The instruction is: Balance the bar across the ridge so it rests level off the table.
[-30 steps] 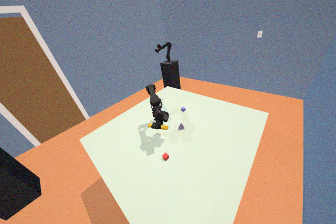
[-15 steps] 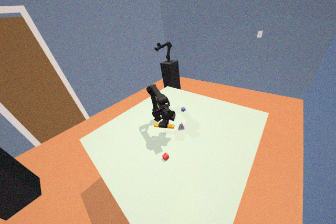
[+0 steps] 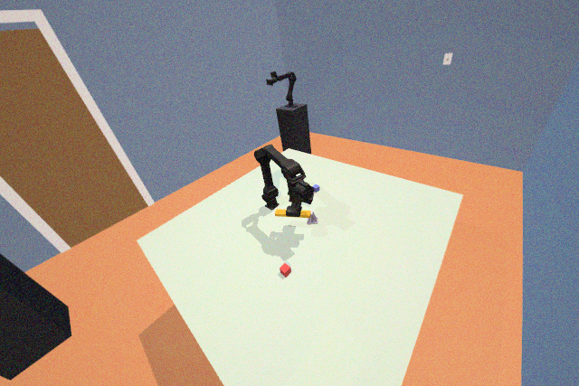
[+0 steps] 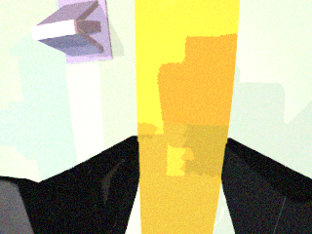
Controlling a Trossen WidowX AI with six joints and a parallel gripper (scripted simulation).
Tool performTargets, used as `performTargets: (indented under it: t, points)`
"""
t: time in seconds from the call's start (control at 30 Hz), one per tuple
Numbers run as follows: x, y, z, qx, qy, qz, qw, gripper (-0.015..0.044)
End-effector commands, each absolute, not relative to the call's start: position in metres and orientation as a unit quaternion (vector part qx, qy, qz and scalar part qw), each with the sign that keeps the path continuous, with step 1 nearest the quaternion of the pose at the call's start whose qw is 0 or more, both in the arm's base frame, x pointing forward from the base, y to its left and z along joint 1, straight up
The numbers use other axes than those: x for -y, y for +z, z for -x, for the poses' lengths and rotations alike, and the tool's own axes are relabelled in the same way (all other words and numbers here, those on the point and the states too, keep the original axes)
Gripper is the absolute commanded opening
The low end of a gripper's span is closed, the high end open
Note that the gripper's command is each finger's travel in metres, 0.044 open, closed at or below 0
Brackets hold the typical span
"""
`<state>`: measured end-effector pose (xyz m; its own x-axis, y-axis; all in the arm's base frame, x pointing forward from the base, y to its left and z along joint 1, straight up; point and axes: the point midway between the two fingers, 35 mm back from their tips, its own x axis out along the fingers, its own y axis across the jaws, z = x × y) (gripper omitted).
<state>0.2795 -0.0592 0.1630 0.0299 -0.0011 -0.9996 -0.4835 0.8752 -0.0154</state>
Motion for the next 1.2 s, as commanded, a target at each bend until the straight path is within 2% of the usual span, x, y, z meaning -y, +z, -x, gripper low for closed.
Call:
performTargets:
  t: [0.0,0.87,1.17]
  points:
    - [0.047,0.164,-0.286,-0.675,0.175,0.183,0.693,0.0000]
    - [-0.047,0.164,-0.307,-0.665,0.204,0.207,0.687,0.0000]
    - [-0.051,0.155,-0.308,-0.665,0.205,0.208,0.687,0.0000]
